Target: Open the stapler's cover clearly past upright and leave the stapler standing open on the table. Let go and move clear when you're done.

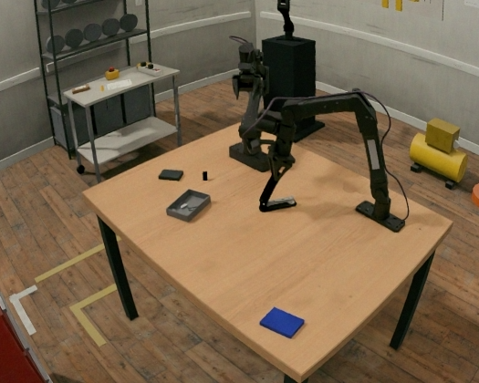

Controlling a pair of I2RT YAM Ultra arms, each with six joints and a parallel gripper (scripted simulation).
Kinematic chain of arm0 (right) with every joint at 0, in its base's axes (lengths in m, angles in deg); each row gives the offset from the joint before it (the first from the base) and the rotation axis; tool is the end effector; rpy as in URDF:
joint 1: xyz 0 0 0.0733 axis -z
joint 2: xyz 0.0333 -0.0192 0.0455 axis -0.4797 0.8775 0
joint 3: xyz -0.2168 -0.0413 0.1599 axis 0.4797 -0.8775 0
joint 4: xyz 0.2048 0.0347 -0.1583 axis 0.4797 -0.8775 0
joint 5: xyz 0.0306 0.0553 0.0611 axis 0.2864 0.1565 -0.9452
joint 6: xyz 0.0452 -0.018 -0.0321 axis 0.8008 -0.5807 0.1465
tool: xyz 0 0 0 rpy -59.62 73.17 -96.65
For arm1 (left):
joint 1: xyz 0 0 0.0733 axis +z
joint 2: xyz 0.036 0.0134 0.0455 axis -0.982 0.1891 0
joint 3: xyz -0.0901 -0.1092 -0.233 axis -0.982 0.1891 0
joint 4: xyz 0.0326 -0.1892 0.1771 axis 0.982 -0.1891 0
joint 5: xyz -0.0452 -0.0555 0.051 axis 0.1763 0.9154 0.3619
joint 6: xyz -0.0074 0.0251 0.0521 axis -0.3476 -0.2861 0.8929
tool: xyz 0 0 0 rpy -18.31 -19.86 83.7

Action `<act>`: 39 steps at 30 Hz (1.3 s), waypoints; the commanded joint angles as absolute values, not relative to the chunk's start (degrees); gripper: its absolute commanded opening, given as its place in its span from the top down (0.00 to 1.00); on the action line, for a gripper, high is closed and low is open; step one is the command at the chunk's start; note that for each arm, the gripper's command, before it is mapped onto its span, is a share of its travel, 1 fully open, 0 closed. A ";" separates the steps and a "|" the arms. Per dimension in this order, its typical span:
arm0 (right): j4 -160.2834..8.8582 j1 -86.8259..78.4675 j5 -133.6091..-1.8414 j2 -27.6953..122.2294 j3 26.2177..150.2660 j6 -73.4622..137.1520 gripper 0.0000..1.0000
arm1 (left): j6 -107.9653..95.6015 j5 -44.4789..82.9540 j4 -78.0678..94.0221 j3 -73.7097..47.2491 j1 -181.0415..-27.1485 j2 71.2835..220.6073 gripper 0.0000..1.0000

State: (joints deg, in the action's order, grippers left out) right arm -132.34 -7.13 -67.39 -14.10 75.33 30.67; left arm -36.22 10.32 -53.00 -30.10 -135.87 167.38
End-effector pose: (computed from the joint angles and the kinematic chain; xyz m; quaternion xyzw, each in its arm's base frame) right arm 0.0303 0.0267 0.3719 -0.2834 0.7883 0.1908 0.5117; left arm 0.2040 -0.3009 0.2550 0.2105 0.9714 -0.0267 0.1068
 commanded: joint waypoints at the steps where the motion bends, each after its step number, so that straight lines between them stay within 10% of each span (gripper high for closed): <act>1: -132.83 -6.98 -67.81 -15.58 77.10 30.50 0.43 | -35.88 10.53 -54.81 -31.30 -135.81 167.31 0.79; 24: -132.83 -6.99 -67.79 -15.59 77.11 30.51 0.43 | -35.88 10.53 -54.81 -31.30 -135.81 167.31 0.79; 27: -132.83 -6.99 -67.79 -15.59 77.11 30.51 0.43 | -35.88 10.53 -54.82 -31.30 -135.81 167.32 0.54; 39: -132.83 -6.99 -67.79 -15.59 77.11 30.51 0.43 | -35.23 10.39 -55.84 -32.48 -135.70 165.14 0.54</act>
State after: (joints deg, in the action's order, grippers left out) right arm -132.34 -7.13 -67.39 -14.15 75.33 30.67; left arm -35.91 10.37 -54.49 -30.08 -135.87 167.29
